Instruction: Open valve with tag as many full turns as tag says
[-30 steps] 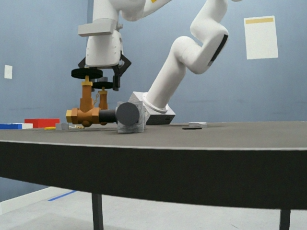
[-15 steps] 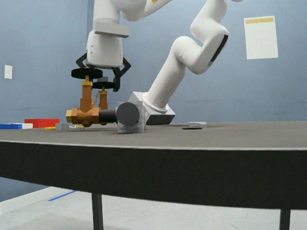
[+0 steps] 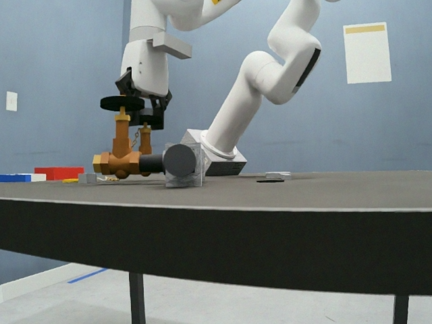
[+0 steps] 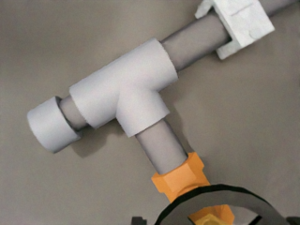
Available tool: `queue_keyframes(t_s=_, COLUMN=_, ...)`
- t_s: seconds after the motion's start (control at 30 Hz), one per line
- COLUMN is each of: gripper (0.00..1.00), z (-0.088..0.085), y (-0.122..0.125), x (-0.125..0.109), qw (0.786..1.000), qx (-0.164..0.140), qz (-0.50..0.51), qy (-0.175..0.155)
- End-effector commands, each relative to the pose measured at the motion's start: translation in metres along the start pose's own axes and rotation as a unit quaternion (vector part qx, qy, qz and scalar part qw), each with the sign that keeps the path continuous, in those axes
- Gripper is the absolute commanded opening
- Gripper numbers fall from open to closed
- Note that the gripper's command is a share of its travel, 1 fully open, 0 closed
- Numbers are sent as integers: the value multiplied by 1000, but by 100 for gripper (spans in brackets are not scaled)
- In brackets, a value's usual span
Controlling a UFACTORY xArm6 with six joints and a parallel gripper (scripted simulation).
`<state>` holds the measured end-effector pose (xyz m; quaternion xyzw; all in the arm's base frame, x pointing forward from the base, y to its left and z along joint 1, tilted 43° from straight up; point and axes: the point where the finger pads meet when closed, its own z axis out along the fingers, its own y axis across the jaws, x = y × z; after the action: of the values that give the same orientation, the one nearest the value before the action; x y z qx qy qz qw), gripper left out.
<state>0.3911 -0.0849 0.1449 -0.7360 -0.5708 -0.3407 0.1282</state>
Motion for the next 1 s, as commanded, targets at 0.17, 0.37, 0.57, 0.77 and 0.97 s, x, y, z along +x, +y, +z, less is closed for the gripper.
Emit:
queue_keyframes(t_s=0.17, gripper=0, z=-1, y=1, x=0, qw=999, qx=-6, qz=-29, qy=11)
queue_keyframes(t_s=0.37, gripper=100, z=-1, y=1, x=0, qw=999, qx=-6, qz=-29, qy=11)
queue_keyframes(t_s=0.57, gripper=100, z=-1, y=1, x=0, qw=999, qx=-6, qz=-29, qy=11)
queue_keyframes(t_s=0.77, gripper=100, z=-1, y=1, x=0, qw=999, qx=-6, qz=-29, qy=11)
queue_keyframes(t_s=0.97, gripper=100, z=-1, y=1, x=0, qw=999, qx=-6, qz=-29, qy=11)
